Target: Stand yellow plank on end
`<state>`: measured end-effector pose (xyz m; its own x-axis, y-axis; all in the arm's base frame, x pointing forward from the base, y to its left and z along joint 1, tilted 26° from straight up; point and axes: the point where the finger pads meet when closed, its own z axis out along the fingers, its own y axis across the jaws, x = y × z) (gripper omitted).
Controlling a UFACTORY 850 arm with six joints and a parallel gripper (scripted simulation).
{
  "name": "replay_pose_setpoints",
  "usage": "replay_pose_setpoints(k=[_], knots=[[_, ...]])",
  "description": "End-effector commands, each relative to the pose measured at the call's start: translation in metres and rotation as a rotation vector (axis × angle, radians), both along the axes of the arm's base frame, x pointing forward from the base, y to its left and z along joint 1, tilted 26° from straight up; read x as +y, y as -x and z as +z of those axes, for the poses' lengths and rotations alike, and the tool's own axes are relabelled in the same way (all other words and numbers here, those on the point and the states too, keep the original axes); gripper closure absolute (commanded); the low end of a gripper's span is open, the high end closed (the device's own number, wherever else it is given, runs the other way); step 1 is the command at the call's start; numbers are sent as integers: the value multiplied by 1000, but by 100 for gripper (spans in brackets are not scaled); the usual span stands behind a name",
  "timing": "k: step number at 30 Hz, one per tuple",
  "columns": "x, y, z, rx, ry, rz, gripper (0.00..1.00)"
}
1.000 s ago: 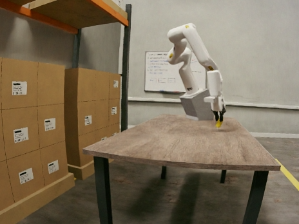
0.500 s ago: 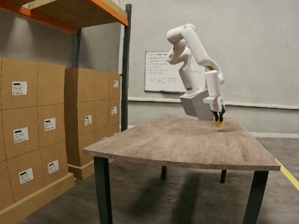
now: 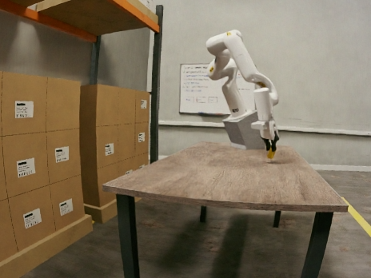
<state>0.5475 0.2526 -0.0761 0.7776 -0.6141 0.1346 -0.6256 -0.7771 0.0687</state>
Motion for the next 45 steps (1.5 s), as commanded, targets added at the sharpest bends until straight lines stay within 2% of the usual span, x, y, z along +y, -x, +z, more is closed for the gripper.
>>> replay_pose_setpoints(k=[1,19,35,40,42,45], knots=[[-4,-1,0,51,-19,-7,66],[1,-4,1,178,-153,-12,66],[-2,-7,1,188,-163,-12,66],[-4,-8,0,285,-231,-22,66],[-4,-8,0,285,-231,-22,66],[-3,-10,1,330,-279,-24,66]])
